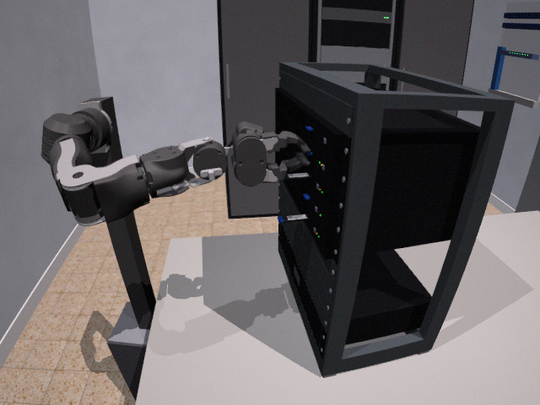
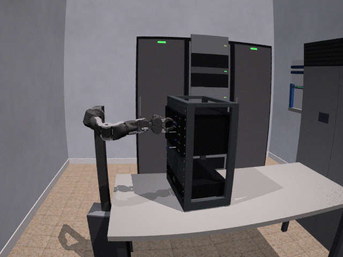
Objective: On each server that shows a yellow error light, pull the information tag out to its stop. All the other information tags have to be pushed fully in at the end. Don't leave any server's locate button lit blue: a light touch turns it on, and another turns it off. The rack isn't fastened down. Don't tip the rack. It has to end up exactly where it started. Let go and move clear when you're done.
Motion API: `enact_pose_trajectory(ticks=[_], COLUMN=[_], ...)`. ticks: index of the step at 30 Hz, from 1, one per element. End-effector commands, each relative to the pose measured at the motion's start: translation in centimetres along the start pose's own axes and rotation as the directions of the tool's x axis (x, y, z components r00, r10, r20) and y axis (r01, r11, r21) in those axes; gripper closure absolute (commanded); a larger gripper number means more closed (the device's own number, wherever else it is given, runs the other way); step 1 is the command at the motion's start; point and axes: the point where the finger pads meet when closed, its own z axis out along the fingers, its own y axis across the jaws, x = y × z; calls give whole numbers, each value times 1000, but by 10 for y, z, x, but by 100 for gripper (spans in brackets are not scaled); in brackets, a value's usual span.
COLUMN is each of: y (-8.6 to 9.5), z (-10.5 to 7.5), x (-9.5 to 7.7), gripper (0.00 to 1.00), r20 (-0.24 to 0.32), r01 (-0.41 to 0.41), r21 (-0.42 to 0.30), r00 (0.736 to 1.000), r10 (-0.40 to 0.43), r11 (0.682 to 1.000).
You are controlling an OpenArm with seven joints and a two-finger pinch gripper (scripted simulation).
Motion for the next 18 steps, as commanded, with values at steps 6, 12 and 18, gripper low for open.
enact_pose_trajectory(ticks=[6, 12, 18], y=[1, 1, 1], z=[3, 8, 8], x=[1, 0, 0], gripper=[90, 90, 90], r20=[-4, -2, -2], r01=[2, 3, 2], r21=[2, 3, 3], r00=[1000, 1000, 1000], r10=[-2, -3, -2], r11=[1000, 1000, 1000])
